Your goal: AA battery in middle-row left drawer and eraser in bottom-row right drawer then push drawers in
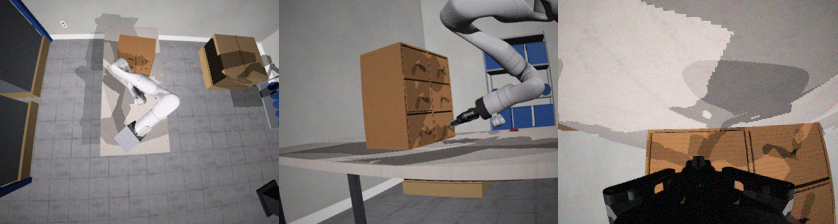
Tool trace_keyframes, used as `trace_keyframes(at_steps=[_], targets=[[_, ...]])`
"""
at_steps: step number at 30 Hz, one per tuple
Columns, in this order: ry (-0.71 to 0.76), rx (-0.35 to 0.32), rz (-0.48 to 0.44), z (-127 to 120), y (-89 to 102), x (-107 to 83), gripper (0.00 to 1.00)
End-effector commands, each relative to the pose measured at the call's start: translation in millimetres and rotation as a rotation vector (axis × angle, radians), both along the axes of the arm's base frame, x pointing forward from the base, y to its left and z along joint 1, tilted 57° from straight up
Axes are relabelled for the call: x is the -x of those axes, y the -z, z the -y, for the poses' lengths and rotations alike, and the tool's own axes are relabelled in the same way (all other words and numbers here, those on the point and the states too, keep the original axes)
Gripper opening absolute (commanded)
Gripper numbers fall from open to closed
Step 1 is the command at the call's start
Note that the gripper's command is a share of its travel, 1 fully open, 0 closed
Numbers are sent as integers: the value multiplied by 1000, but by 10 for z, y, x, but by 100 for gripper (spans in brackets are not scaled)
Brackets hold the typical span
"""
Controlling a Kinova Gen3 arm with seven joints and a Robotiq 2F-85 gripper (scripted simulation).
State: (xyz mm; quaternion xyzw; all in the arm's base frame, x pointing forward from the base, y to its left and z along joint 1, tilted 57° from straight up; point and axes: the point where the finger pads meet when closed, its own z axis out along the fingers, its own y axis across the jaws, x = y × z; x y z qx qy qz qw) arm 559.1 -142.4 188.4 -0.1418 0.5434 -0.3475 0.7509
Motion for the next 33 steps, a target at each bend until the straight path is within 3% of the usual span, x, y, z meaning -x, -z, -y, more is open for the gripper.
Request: trace_keyframes(at_steps=[1,7,20,33], targets=[[-2,0,2,-10,-8,-2,0],[-2,0,2,-7,15,30,0],[-2,0,2,28,279,385,0],[-2,0,2,27,290,398,0]])
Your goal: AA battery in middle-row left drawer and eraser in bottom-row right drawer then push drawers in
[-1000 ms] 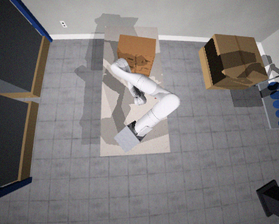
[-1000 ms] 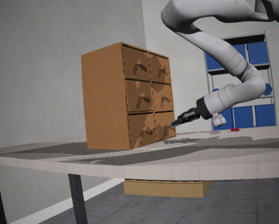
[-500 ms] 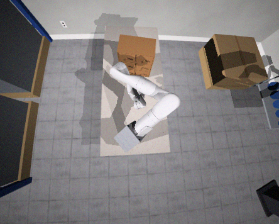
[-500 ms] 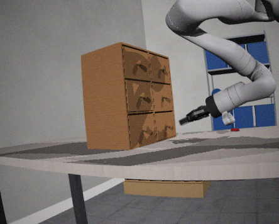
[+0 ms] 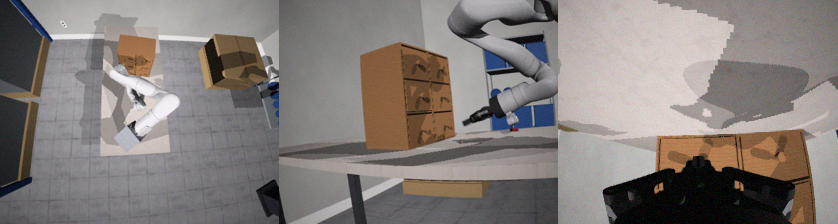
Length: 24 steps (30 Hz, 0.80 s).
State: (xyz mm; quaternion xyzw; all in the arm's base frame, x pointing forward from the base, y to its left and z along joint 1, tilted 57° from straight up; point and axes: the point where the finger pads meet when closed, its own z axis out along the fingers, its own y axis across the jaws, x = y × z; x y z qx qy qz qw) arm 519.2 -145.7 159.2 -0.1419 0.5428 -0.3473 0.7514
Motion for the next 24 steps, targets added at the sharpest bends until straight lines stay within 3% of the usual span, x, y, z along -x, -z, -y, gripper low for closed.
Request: trace_keyframes(at_steps=[1,24], targets=[[-1,0,0,-6,-2,-1,0],[-1,0,0,-91,46,-4,0]])
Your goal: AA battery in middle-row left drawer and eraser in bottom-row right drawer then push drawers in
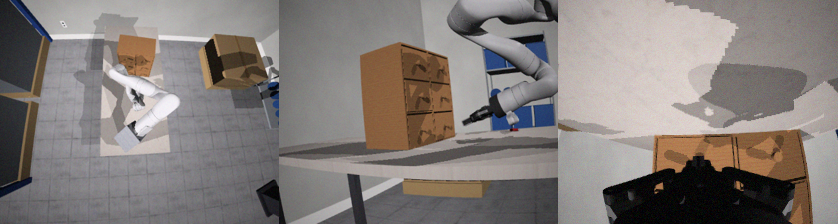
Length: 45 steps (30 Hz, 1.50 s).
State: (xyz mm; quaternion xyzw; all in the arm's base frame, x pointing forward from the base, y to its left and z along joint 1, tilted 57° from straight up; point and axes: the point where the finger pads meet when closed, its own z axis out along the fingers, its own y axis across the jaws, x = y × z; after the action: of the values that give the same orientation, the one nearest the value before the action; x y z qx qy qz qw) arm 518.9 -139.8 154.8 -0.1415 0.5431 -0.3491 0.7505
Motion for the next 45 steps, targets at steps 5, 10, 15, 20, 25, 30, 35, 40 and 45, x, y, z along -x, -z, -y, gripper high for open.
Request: trace_keyframes(at_steps=[5,10,15,20,25,30,35,40,45], targets=[[-5,-1,1,-77,27,-9,0],[-5,-1,1,-108,44,-10,0],[-5,-1,1,-168,78,-13,0],[-5,-1,1,-238,117,-16,0],[-5,-1,1,-300,152,-19,0],[-5,-1,1,-367,190,-22,0],[-5,-1,1,-458,241,-25,0],[-5,-1,1,-555,296,-30,0],[-5,-1,1,-616,330,-32,0]])
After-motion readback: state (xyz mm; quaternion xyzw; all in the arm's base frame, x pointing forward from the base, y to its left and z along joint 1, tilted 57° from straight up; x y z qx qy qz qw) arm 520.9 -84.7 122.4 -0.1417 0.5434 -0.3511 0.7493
